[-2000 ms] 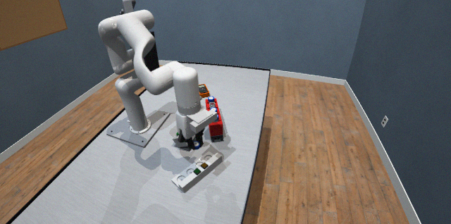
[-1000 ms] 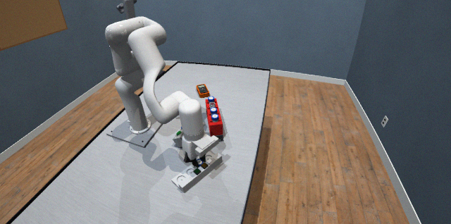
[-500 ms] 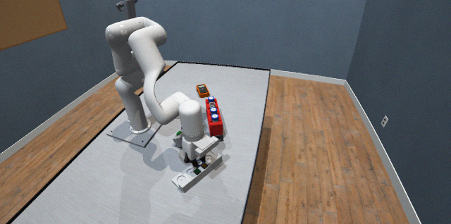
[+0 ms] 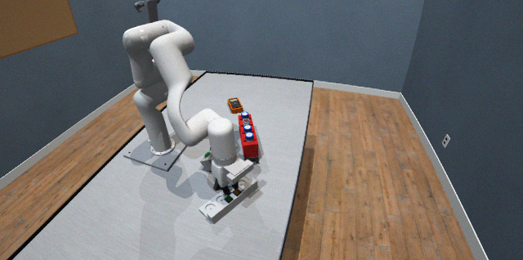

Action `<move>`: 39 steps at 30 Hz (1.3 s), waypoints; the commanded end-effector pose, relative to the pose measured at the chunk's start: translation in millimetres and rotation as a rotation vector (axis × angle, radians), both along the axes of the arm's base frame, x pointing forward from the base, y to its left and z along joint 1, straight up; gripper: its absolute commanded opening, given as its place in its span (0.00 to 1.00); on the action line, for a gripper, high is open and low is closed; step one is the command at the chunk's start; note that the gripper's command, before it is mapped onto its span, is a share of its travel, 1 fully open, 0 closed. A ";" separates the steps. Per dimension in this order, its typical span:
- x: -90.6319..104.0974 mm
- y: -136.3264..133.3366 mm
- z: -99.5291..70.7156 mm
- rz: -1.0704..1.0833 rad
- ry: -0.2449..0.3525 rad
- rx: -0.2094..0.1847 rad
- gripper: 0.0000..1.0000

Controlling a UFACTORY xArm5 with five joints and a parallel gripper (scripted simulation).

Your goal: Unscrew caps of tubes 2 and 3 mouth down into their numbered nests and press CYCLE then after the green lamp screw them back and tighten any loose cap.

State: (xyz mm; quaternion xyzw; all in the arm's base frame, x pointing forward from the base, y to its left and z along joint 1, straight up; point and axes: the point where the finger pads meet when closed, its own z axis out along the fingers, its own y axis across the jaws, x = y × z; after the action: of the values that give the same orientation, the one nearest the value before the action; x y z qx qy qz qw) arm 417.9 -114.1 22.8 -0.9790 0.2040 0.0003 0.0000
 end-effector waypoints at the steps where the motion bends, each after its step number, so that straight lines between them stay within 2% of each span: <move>1: 1.5 -0.4 1.1 0.000 -0.004 -0.001 0.00; 2: 1.5 -0.4 1.1 0.000 -0.004 -0.001 0.00; 3: 1.5 -0.4 1.1 0.000 -0.004 -0.001 0.46; 17: 1.5 -0.4 1.1 0.000 -0.004 -0.001 0.46; 31: 1.4 -0.4 71.2 0.000 -0.004 -0.001 0.46; 33: 1.4 -0.4 71.2 0.000 -0.004 -0.001 0.46; 39: 1.4 -0.4 101.3 0.000 -0.004 -0.001 0.46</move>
State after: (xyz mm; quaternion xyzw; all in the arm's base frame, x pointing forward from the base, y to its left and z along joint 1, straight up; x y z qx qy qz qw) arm 417.8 -114.1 105.7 -0.9790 0.2040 0.0005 0.0000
